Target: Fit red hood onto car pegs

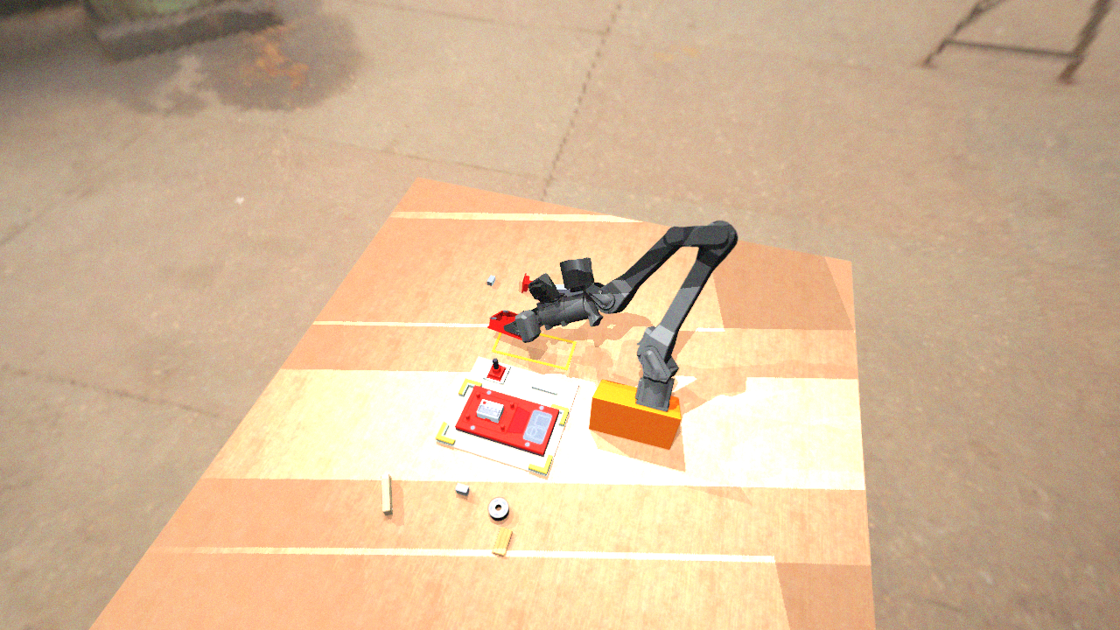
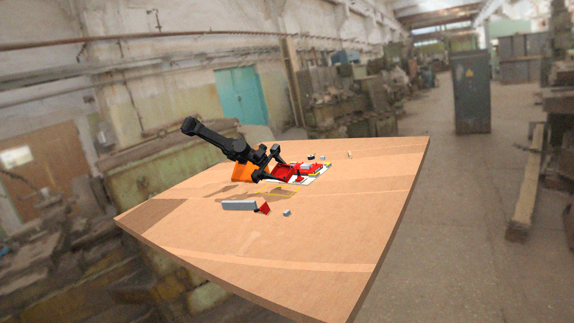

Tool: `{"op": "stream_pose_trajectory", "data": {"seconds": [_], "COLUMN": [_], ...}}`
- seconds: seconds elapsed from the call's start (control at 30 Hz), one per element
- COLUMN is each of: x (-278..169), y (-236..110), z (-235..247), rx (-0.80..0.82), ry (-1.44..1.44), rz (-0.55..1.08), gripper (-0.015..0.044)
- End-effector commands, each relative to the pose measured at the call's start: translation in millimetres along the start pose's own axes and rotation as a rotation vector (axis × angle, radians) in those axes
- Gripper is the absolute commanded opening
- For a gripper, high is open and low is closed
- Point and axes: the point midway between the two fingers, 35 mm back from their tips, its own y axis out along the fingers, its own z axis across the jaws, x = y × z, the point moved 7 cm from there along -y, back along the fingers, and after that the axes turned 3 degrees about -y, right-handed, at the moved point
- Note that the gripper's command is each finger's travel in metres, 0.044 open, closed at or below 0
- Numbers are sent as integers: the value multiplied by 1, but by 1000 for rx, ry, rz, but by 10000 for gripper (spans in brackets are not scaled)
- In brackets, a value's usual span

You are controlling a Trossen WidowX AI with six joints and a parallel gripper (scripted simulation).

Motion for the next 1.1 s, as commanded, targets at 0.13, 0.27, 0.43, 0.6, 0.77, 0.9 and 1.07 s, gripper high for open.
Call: {"op": "stream_pose_trajectory", "data": {"seconds": [0.13, 0.27, 0.43, 0.6, 0.77, 0.9, 1.07], "x": [0, 0, 0, 0, 0, 0, 0], "y": [0, 0, 0, 0, 0, 0, 0], "z": [0, 0, 0, 0, 0, 0, 0], "rx": [1, 1, 1, 1, 2, 2, 2], "ry": [258, 390, 559, 726, 895, 1029, 1197], "rz": [-3, -3, -3, -3, -3, -3, -2], "gripper": [0, 0, 0, 0, 0, 0, 0]}}
